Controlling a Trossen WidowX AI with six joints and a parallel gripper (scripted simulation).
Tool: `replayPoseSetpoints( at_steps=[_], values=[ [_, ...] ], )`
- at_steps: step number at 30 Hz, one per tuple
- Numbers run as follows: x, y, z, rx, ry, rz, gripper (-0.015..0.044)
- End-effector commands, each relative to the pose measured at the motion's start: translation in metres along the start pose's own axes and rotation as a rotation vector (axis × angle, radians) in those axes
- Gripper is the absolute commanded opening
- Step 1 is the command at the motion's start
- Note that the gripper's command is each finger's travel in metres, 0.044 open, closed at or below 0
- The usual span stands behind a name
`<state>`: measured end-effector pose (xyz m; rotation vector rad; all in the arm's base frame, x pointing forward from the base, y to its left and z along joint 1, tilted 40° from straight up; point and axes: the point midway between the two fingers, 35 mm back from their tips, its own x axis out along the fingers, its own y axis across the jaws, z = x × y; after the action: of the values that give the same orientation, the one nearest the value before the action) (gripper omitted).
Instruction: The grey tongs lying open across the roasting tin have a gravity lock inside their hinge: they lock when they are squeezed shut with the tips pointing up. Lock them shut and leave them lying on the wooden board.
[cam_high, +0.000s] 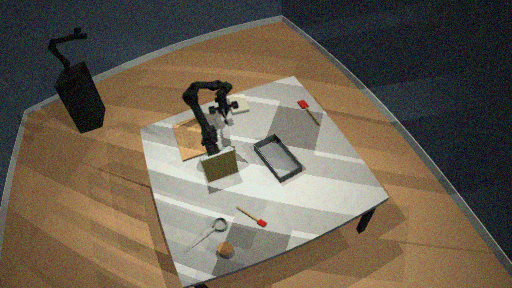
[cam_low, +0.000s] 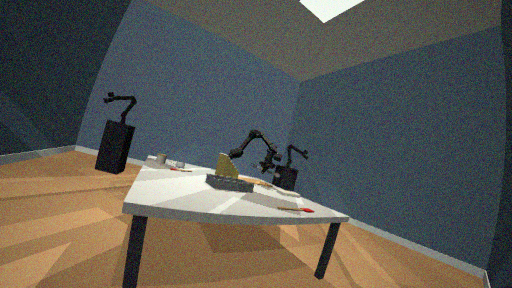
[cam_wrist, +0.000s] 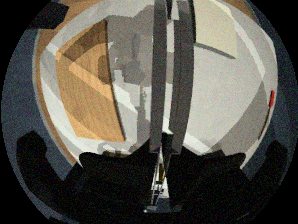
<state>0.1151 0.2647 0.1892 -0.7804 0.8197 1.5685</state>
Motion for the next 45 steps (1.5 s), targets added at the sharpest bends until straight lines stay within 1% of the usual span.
replayPoseSetpoints(
  at_steps=[1, 22, 45],
  values=[
    [0.0, 0.012, 0.006, -0.048, 0.007, -0.012, -0.015],
    [0.006, 0.085, 0.026, -0.329, 0.042, -0.039, -0.015],
    [-0.005, 0.165, 0.032, -0.616, -0.006, -0.07, -0.015]
  ],
)
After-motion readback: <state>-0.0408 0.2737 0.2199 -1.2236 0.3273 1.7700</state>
